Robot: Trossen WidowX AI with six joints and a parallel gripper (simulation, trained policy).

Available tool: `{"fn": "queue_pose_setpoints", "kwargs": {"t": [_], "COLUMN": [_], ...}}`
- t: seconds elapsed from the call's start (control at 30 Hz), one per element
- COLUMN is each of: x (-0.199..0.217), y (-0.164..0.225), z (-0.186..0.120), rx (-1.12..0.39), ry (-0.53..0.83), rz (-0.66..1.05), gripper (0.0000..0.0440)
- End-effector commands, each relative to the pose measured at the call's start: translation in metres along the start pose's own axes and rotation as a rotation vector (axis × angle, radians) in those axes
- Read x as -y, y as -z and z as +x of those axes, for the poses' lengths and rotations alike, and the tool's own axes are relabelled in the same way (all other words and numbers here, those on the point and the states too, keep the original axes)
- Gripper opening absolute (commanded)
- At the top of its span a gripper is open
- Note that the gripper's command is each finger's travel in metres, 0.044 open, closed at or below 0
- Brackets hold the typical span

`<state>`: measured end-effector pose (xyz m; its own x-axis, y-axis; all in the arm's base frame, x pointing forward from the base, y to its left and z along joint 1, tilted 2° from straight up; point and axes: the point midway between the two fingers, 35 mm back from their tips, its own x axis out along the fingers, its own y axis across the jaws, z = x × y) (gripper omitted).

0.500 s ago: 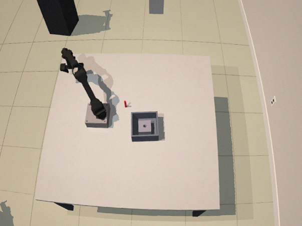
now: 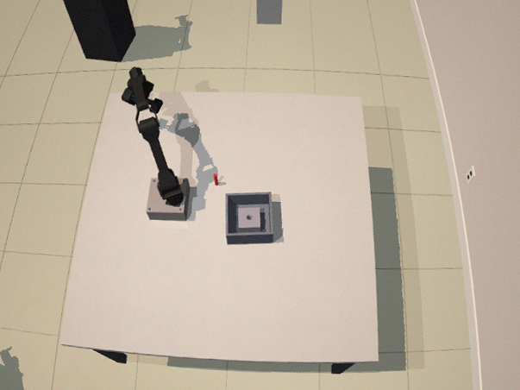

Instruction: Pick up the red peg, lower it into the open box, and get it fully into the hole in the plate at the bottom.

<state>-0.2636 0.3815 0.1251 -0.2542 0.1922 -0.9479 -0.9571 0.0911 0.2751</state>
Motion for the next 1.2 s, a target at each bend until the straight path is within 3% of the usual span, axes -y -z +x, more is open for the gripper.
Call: {"fn": "queue_pose_setpoints", "kwargs": {"t": [0.0, 0.57, 1.17], "x": [0.028, 0.182, 0.323], "y": [-0.013, -0.047, 0.000], "z": [-0.005, -0.052, -0.096], "rx": [0.000, 0.054, 0.076], "ry": [0.007, 0.071, 0.178], "rz": [0.118, 0.707, 1.326], "gripper": [0.0440, 0.0440, 0.0440]}}
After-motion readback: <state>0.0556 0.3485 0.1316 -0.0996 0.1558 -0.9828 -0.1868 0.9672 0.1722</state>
